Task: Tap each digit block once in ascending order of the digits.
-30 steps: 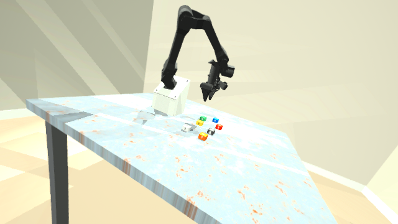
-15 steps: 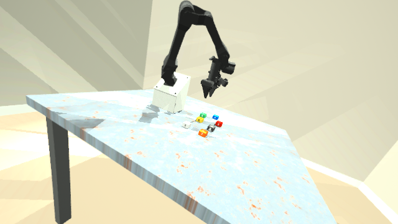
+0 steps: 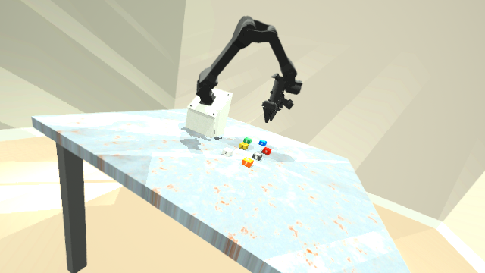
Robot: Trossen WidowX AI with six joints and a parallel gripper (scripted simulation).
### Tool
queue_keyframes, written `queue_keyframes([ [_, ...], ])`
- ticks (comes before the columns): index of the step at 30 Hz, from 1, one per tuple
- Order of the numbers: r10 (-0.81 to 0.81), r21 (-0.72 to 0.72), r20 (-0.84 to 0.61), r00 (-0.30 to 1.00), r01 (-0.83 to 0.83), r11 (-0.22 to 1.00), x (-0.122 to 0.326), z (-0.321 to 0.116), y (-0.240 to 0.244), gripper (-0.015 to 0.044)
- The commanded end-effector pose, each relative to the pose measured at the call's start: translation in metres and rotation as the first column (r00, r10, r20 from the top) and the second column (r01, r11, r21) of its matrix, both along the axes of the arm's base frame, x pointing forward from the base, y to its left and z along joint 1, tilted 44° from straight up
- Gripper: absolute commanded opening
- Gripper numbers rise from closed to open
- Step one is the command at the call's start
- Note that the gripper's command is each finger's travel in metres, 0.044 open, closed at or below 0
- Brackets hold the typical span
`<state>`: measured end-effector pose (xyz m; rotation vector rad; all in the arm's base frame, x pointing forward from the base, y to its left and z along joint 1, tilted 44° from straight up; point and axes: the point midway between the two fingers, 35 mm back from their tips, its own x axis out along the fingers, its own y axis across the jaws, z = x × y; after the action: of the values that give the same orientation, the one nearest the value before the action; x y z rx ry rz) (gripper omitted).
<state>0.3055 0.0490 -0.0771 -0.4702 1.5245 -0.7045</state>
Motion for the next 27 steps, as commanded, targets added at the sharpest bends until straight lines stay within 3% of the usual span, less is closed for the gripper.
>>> queue_keyframes([
  [1, 0.005, -0.002, -0.003, 1.0, -0.005, 1.0, 0.005, -0.003, 0.002, 0.04],
  [17, 0.005, -0.002, -0.003, 1.0, -0.005, 1.0, 0.006, -0.001, 0.0, 0.04],
  [23, 0.005, -0.007, -0.003, 1.0, -0.005, 1.0, 0.039, 0.053, -0.063, 0.04],
  [27, 0.005, -0.007, -0.003, 1.0, -0.005, 1.0, 0.039, 0.055, -0.066, 0.04],
])
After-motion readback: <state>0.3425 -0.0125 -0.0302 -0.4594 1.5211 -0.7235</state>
